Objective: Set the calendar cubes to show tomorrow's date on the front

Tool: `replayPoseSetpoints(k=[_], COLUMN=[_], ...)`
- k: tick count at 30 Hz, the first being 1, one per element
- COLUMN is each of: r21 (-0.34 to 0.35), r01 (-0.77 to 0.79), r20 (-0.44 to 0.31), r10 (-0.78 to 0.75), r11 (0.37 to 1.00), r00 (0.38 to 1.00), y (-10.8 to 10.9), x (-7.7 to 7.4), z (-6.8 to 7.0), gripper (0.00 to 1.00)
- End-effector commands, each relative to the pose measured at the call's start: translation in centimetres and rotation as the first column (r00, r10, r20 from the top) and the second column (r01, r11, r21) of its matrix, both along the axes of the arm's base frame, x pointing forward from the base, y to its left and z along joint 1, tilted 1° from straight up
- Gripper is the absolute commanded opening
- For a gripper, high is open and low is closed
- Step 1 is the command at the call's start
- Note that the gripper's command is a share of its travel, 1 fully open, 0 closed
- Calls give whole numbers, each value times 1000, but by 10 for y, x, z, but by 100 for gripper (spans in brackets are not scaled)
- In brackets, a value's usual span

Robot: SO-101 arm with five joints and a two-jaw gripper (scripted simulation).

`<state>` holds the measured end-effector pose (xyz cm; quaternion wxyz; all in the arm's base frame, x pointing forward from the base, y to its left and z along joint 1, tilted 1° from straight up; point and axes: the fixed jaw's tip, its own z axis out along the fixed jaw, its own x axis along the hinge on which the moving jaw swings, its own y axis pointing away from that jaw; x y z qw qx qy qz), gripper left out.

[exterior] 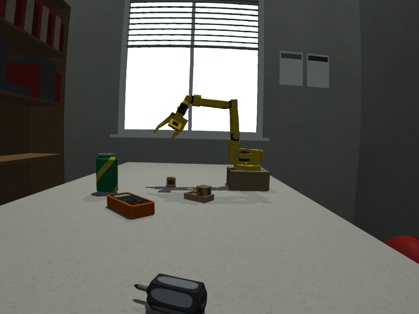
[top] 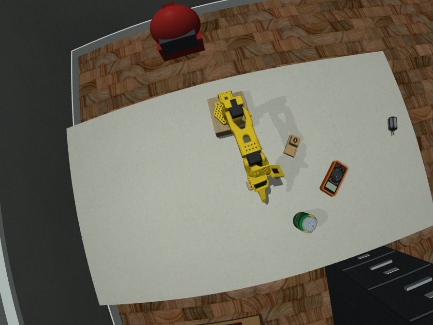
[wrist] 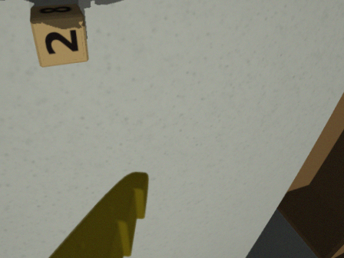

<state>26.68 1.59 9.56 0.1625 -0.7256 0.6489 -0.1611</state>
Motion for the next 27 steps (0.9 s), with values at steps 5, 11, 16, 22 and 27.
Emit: replayPoseSetpoints(k=[5,11,16,22,27], r21=[-10,-17,-24,-28,-28], r01=[3,1,-2,-4,-4], r20=[-141,-261,-390,-460,-464], r10=[-4,-5,-8,-9,-10], r11=[1000,1000,1000,1000,1000], r00=[990,965,921,888,886], y=[-3,-4,-4,-5,-5], x=[-6,-15,-29,-38,-39], z=[-35,-62,-92,-108,-108], gripper=[35,35,35,35,35])
